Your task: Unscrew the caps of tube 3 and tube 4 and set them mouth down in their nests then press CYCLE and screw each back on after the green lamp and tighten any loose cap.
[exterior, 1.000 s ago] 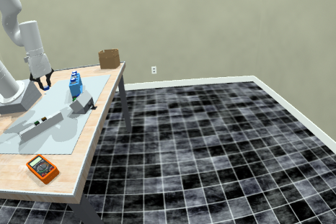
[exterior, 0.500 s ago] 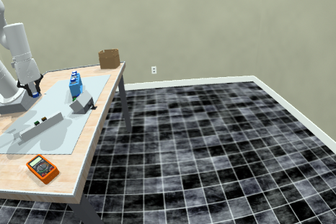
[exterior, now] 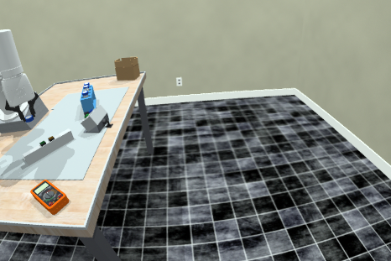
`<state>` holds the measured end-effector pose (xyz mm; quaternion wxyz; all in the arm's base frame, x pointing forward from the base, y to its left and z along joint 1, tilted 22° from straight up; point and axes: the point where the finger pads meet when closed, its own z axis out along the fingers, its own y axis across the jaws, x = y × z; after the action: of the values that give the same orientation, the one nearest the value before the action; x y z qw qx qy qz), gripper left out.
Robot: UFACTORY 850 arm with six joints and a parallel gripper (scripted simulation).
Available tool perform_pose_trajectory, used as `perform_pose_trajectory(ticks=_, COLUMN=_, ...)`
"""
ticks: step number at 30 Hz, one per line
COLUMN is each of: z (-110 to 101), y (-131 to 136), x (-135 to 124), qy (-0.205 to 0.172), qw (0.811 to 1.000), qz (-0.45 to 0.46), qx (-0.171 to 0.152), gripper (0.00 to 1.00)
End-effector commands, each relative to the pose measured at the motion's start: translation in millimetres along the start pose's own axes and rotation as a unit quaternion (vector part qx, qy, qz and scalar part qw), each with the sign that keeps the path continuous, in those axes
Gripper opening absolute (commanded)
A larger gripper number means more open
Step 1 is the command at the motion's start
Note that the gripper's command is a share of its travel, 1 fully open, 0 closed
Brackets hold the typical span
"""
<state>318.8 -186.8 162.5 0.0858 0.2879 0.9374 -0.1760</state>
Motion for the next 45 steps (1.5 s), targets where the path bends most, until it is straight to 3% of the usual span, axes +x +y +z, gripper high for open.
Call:
perform_pose_trajectory(ticks=1, z=-0.2, y=-3.6, x=-2.5, qy=0.003, qw=1.0, qz=-0.001, qx=-0.001, gripper=0.0)
perform_pose_trajectory(ticks=8, z=4.6, y=-3.6, x=-2.5, qy=0.003, qw=1.0, qz=-0.001, qx=-0.001, gripper=0.0)
perform_pose_trajectory(ticks=23, z=79.7, y=-3.4, x=-1.8, qy=0.003, qw=1.0, qz=-0.001, qx=-0.001, gripper=0.0)
perform_pose_trajectory(ticks=25, z=79.7, y=-3.4, x=-1.8, qy=0.003, qw=1.0, qz=-0.001, qx=-0.001, gripper=0.0)
perform_pose_trajectory(ticks=35, z=127.7, y=-3.4, x=-2.8, qy=0.003, qw=1.0, qz=-0.001, qx=-0.001, gripper=0.0)
perform_pose_trajectory(ticks=45, z=127.8, y=-3.4, x=-2.8, qy=0.003, qw=1.0, qz=-0.001, qx=-0.001, gripper=0.0)
